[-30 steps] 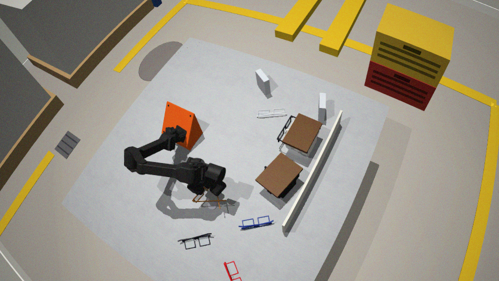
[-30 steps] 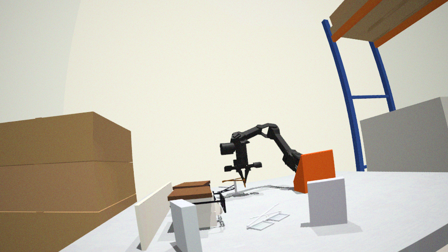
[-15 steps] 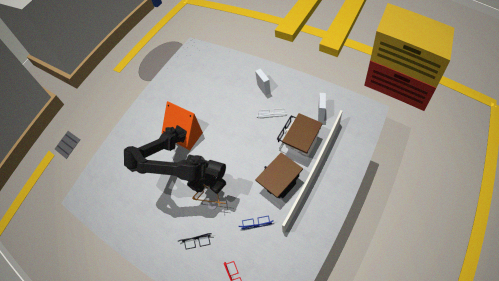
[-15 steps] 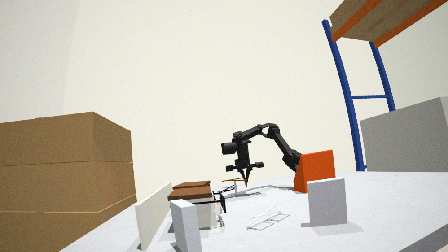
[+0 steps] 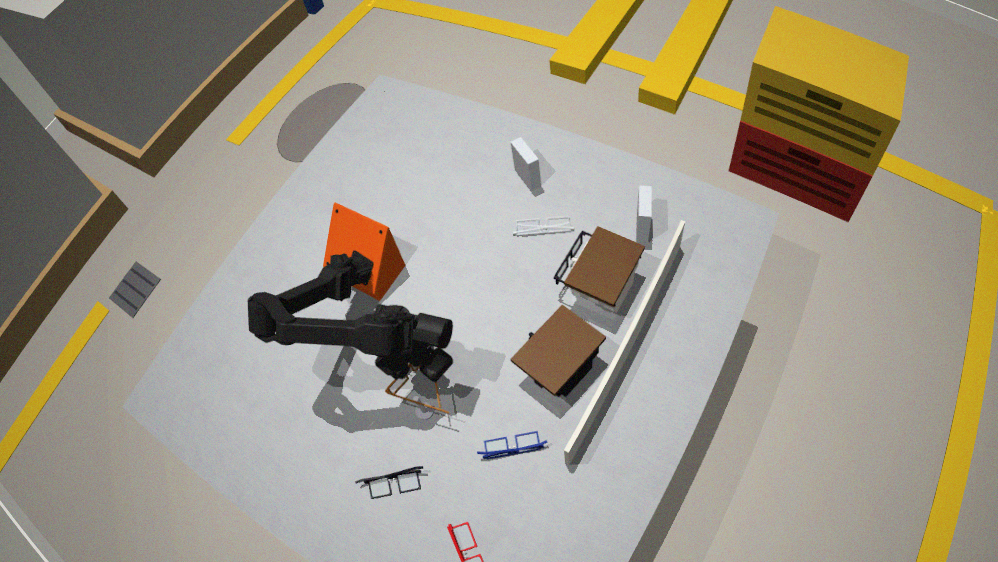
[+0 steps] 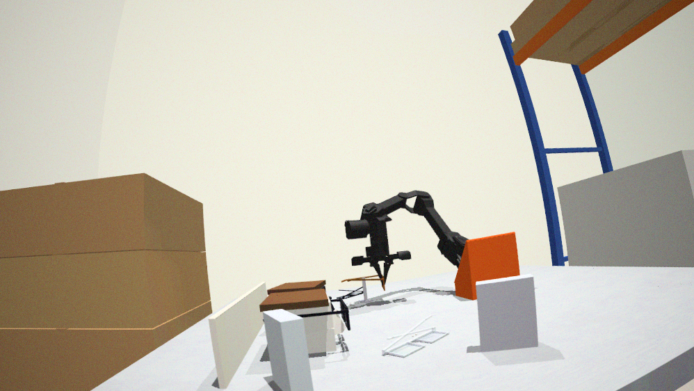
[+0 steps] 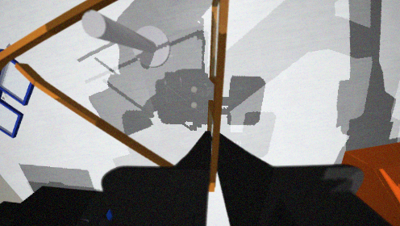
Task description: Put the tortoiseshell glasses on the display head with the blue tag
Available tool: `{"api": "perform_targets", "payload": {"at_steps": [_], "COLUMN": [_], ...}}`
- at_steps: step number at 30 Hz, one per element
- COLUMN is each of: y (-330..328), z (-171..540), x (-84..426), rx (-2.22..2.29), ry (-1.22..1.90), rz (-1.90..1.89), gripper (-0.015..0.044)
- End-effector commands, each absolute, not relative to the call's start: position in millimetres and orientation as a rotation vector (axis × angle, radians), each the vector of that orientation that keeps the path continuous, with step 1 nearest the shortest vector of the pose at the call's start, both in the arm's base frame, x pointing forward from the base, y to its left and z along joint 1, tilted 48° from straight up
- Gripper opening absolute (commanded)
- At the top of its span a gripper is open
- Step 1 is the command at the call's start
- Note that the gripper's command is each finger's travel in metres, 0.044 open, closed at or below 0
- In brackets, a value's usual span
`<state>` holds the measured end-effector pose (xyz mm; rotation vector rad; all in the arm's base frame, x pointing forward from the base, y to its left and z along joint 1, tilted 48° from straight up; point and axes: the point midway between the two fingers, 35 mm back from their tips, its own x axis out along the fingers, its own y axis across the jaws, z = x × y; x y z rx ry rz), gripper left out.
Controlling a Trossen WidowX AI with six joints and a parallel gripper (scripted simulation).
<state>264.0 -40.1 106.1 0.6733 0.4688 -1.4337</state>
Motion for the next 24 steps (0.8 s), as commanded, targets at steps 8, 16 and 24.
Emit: {"api": "perform_targets", "payload": {"at_steps": [8,16,24], "y": [-33.8,-29.6,-27.2], "z": [95.1,90.2,87.6], "x": [259.0,258.1,257.8], "rx": [0.668,0.669,0.669], "ry": [0.479,0.479,0.480], "rz": [-1.441,-1.441,-1.441], "gripper": [0.0000,0.0000,0.0000]}}
